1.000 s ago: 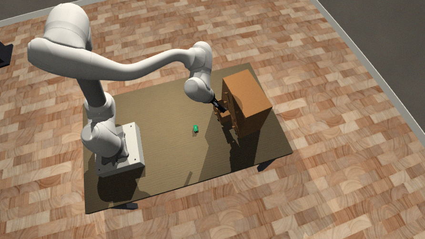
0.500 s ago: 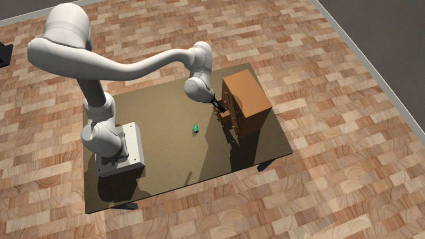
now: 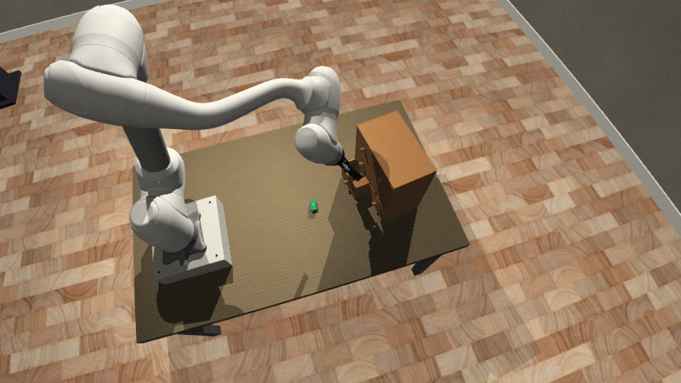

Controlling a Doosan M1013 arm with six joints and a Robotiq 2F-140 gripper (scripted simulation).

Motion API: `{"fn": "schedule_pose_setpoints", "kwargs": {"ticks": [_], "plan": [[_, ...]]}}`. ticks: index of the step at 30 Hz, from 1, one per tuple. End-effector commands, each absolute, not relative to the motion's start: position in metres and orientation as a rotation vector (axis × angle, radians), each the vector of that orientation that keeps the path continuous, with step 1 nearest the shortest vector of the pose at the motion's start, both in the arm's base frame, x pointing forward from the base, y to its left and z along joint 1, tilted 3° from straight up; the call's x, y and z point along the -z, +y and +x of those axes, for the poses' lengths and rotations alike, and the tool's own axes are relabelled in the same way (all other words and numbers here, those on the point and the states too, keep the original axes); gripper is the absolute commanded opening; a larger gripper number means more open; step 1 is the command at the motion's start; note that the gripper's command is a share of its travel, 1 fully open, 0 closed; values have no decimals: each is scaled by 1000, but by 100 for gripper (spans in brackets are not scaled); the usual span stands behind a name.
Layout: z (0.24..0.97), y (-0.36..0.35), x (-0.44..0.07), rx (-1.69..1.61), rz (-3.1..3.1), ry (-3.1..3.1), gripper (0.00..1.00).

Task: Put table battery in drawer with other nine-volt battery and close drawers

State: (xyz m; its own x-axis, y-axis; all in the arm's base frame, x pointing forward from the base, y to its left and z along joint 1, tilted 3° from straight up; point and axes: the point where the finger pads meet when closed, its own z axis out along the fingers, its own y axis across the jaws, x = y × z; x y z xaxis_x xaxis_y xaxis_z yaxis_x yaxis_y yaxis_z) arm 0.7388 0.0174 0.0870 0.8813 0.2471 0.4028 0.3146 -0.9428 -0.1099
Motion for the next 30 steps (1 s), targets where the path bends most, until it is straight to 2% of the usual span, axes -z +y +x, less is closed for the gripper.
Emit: {"fn": "schedule_pose_setpoints", "kwargs": {"ticks": [1,20,30], "plan": [[739,17,-87,583,-2878,-433,100],[721,16,-107,461,-2938,-374,100],[666,11,-169,68,-3082,-179,100]]}}
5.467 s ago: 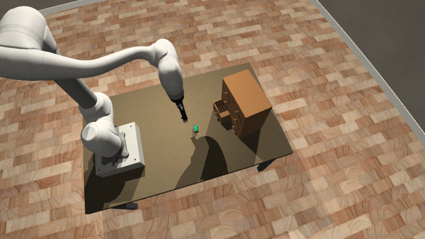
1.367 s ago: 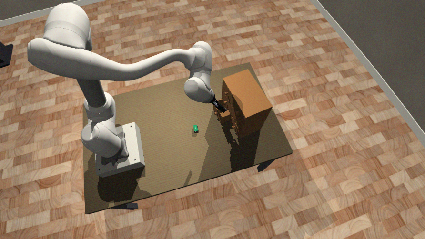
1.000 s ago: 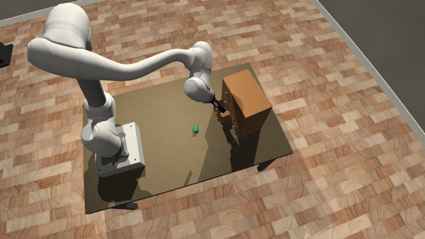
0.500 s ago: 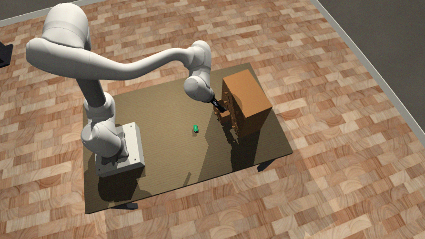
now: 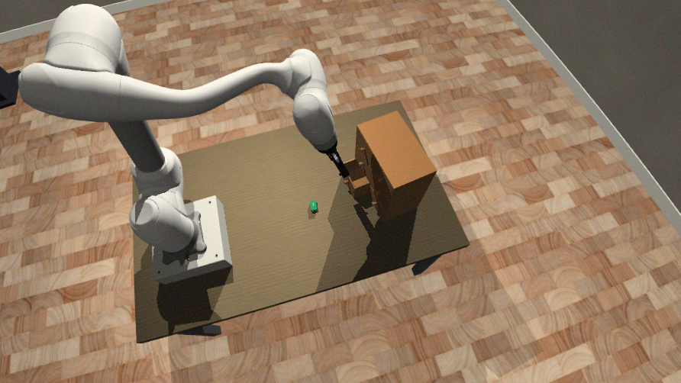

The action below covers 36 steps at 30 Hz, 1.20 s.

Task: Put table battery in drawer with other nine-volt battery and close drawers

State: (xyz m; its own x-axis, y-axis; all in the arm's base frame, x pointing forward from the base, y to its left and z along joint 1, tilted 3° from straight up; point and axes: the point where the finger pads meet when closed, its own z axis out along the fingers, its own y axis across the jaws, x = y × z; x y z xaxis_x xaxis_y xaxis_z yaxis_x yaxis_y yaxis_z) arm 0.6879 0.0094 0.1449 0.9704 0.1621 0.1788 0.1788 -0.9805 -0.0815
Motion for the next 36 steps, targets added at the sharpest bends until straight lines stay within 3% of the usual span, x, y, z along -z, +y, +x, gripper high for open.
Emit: {"fn": "schedule_pose_setpoints", "kwargs": {"ticks": [1,19,30,36], "plan": [[661,11,-174,33,-3092,-162,100],[643,9,-192,-87,-3120,-102,100],[500,6,-143,-87,-3120,-101,100],[488,7,-138,-84,-3120,-101,100]]}}
